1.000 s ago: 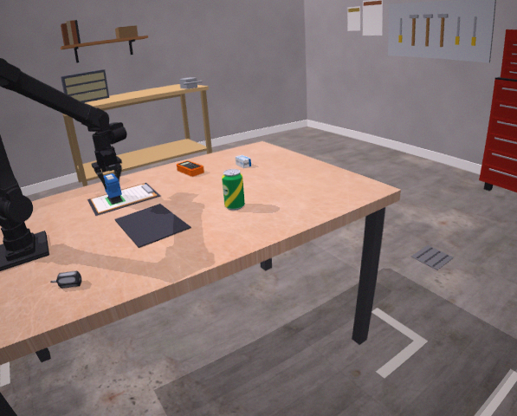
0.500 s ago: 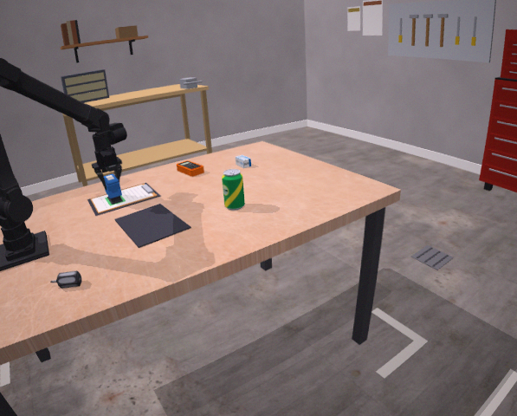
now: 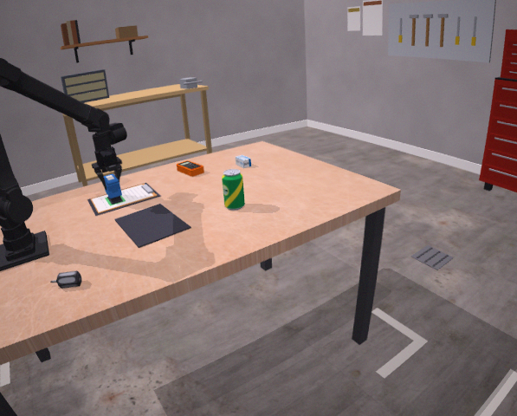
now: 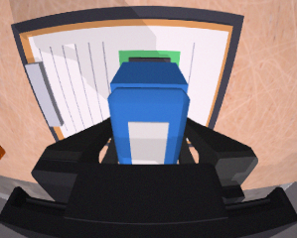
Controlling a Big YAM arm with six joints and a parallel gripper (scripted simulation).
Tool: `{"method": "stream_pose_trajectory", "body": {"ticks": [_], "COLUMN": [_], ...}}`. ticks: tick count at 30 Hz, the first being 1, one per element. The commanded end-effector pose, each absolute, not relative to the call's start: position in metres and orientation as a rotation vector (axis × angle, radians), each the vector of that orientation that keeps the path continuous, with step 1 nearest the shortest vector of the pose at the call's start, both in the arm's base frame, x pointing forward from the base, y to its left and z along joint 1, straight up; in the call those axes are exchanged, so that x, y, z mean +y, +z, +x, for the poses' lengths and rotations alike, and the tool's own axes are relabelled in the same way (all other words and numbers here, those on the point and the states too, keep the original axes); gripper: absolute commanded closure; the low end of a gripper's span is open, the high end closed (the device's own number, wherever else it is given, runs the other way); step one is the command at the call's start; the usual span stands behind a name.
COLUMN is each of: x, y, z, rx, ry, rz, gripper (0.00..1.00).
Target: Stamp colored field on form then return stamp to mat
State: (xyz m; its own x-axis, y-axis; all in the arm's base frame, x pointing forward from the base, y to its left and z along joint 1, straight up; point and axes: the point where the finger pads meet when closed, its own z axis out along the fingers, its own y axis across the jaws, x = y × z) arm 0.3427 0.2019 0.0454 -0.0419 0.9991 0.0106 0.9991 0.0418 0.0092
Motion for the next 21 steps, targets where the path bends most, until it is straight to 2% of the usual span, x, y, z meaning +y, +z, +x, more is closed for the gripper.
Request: {"method": "stream_pose_trajectory", "body": {"ticks": [1, 21], "x": [0.2006, 0.2007], "y": [0.0254, 0.0167], "z": [0.3451, 0.3448], "rx": [-2.258, -2.259], "ry": [0.006, 0.006], "rz": [-2.177, -2.176], "gripper": [0.72, 0.72]}}
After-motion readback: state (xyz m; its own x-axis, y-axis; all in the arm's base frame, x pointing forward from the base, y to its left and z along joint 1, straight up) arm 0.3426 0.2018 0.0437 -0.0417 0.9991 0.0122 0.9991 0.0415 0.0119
